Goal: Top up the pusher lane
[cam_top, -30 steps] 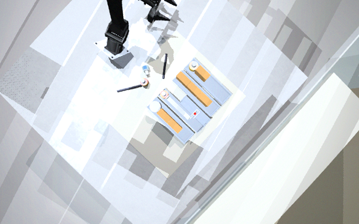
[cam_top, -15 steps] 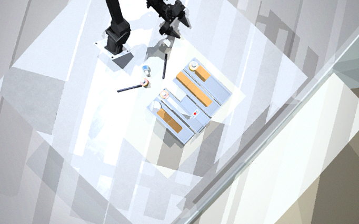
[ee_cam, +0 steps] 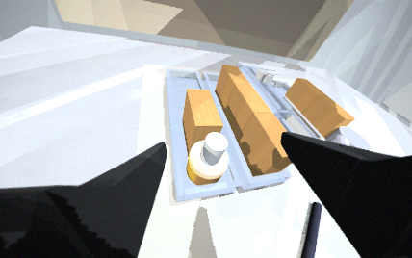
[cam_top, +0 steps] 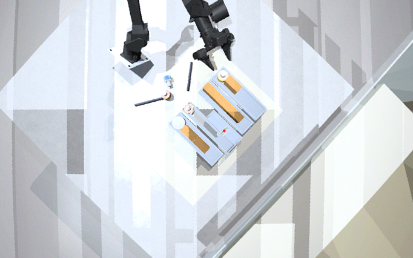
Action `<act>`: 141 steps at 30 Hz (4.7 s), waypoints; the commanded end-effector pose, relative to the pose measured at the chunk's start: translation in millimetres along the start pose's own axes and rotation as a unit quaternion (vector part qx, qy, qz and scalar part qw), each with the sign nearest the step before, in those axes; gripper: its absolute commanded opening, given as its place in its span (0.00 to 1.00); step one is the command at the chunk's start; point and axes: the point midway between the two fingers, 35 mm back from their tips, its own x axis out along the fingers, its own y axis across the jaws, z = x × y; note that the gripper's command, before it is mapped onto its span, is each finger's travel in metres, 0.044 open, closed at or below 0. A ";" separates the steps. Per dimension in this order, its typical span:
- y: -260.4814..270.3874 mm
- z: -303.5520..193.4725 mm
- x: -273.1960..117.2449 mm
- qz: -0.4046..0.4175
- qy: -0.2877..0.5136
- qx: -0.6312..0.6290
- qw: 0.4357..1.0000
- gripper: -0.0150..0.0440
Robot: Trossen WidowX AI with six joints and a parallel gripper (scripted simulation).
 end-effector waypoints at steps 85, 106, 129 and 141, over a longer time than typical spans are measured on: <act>-254.6 -137.1 26.7 -0.259 0.472 0.591 0.601 0.59; -274.4 -92.1 8.5 -0.261 0.462 0.583 0.615 0.25; -279.0 -47.5 3.8 -0.157 0.512 0.446 0.717 0.25; -257.4 -46.4 35.2 -0.011 0.535 0.234 0.812 0.25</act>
